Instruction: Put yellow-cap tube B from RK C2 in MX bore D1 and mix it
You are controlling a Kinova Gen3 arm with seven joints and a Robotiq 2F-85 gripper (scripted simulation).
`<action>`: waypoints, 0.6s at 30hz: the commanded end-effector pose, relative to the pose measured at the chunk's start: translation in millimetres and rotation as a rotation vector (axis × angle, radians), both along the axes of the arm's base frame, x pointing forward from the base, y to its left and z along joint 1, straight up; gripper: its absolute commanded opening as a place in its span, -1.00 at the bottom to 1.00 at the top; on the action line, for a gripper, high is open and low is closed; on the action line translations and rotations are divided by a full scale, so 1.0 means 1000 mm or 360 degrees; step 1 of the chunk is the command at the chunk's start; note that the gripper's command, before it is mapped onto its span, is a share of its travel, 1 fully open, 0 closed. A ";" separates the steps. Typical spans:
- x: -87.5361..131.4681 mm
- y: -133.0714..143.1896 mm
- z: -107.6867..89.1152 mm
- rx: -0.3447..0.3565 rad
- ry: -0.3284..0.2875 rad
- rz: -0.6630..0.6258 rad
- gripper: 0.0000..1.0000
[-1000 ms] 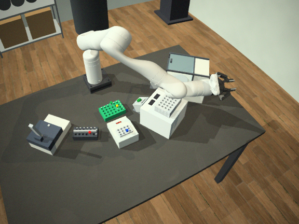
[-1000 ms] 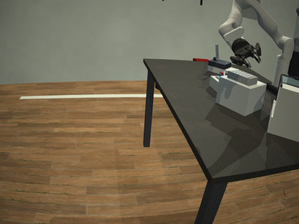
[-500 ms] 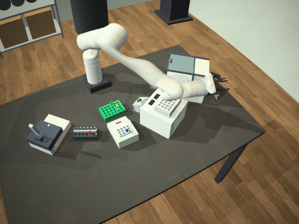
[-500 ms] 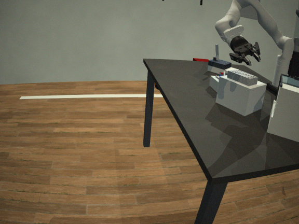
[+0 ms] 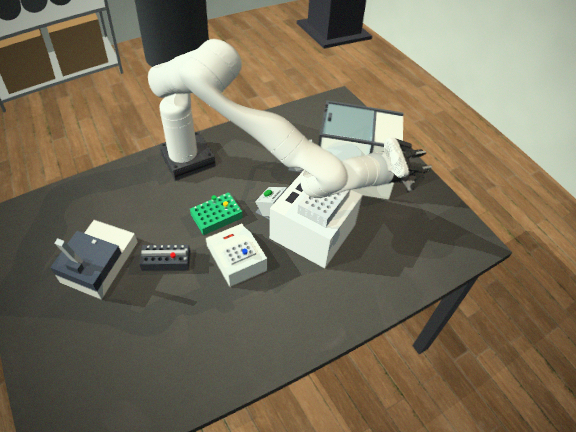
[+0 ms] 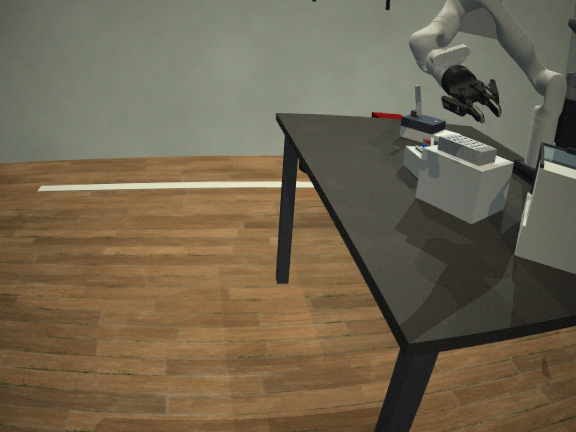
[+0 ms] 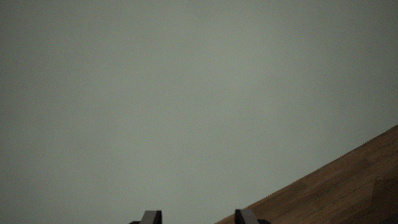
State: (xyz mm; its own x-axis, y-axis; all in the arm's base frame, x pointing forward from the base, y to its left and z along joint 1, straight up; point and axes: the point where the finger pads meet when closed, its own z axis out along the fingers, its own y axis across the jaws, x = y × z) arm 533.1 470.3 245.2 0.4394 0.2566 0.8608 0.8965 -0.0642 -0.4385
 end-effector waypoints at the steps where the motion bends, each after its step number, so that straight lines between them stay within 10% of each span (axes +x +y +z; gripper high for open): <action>1: 0.001 -0.008 0.006 -0.0007 -0.0030 0.0021 -0.17; 18: -0.016 -0.038 0.007 -0.0084 -0.0186 0.0203 -0.17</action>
State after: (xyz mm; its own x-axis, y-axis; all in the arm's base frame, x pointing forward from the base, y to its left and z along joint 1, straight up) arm 515.5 438.6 247.3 0.3218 0.3448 0.8818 0.9360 0.0242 -0.3510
